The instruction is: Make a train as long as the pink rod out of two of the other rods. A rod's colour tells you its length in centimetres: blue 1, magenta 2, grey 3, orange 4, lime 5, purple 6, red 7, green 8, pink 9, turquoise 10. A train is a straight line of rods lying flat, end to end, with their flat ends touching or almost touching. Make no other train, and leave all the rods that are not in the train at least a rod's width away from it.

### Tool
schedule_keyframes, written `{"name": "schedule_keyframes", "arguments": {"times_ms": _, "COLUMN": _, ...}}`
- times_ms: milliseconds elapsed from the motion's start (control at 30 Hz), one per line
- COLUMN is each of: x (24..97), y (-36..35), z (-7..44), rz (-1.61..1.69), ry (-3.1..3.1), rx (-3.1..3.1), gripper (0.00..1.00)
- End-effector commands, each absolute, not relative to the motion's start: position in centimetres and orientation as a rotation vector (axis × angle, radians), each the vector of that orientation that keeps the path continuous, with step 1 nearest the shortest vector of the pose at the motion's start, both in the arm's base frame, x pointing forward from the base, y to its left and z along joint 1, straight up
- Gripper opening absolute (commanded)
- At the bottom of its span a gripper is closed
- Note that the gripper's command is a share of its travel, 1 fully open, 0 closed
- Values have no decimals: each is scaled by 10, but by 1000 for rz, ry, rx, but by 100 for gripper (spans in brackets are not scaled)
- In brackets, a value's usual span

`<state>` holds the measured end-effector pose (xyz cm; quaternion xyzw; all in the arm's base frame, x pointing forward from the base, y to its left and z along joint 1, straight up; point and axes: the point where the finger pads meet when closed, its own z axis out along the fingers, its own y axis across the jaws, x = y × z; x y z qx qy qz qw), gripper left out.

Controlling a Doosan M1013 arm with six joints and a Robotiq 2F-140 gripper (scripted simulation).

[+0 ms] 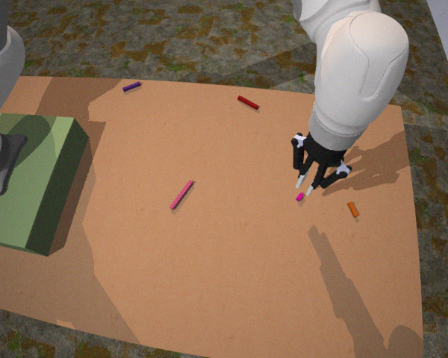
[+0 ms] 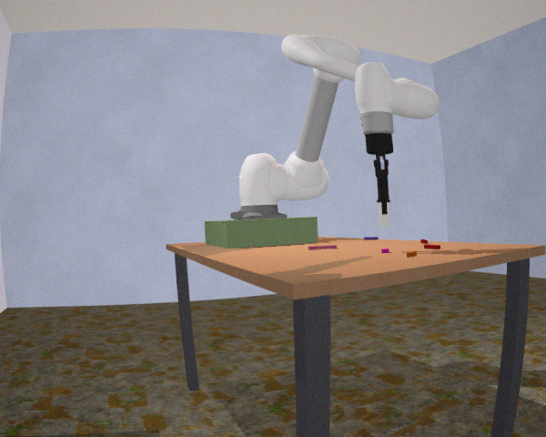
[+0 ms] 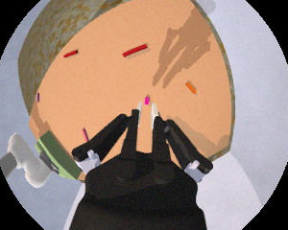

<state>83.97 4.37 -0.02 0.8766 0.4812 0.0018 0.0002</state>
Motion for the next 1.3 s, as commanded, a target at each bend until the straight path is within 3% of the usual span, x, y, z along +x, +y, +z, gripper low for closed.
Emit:
{"name": "schedule_keyframes", "arguments": {"times_ms": 0, "x": 839, "y": 41, "z": 14, "rz": 1, "ry": 1521, "rx": 2747, "gripper": 23}}
{"name": "schedule_keyframes", "arguments": {"times_ms": 233, "x": 839, "y": 41, "z": 23, "rz": 1, "ry": 1521, "rx": 2747, "gripper": 23}}
{"name": "schedule_keyframes", "arguments": {"times_ms": 267, "x": 839, "y": 41, "z": 23, "rz": 1, "ry": 1521, "rx": 2747, "gripper": 100}}
{"name": "schedule_keyframes", "arguments": {"times_ms": 1267, "x": 839, "y": 41, "z": 23, "rz": 1, "ry": 1521, "rx": 2747, "gripper": 100}}
